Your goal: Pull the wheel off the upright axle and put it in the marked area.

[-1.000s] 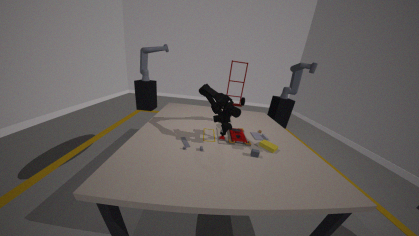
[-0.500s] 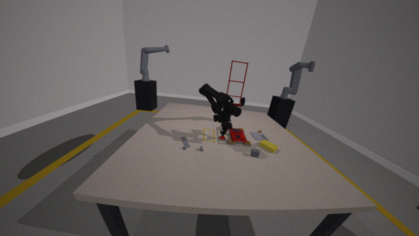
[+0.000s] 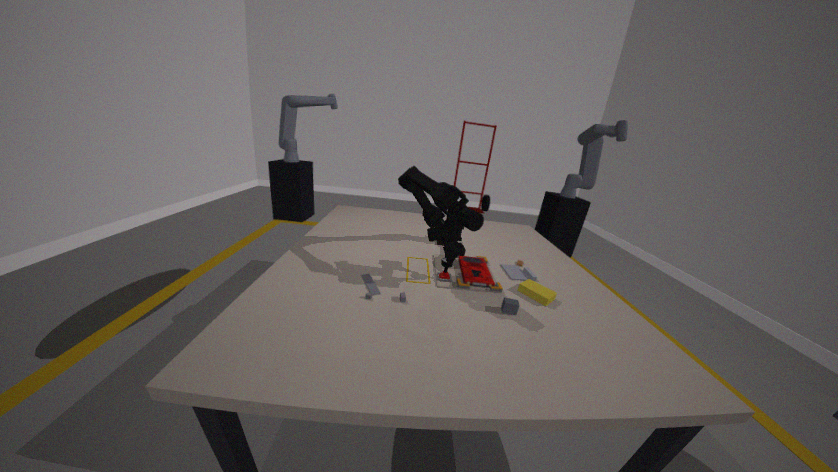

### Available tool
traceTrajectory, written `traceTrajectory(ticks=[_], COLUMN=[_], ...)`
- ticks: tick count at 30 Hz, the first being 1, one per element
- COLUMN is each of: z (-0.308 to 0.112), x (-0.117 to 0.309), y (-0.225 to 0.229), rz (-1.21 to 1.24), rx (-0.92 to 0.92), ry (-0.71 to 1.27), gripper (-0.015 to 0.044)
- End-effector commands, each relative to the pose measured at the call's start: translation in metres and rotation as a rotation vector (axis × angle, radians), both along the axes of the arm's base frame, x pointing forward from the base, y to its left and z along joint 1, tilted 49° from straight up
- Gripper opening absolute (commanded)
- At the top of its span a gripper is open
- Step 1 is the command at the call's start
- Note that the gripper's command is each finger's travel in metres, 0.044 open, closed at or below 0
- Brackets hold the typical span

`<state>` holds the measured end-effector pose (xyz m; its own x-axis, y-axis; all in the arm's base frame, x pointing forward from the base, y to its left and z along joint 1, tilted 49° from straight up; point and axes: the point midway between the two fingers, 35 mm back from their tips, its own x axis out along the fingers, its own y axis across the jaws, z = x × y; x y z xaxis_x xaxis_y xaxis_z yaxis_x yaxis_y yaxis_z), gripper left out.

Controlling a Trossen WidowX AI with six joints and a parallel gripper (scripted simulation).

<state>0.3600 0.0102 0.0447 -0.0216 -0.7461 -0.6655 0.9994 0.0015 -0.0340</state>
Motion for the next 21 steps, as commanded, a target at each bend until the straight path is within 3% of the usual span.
traceTrajectory(ticks=[1, 21], z=[0.001, 0.012], x=[0.0, 0.001], y=[0.001, 0.014], rz=[-0.004, -0.003], rx=[0.002, 0.003], ry=[-0.001, -0.001], gripper=[0.0, 0.0])
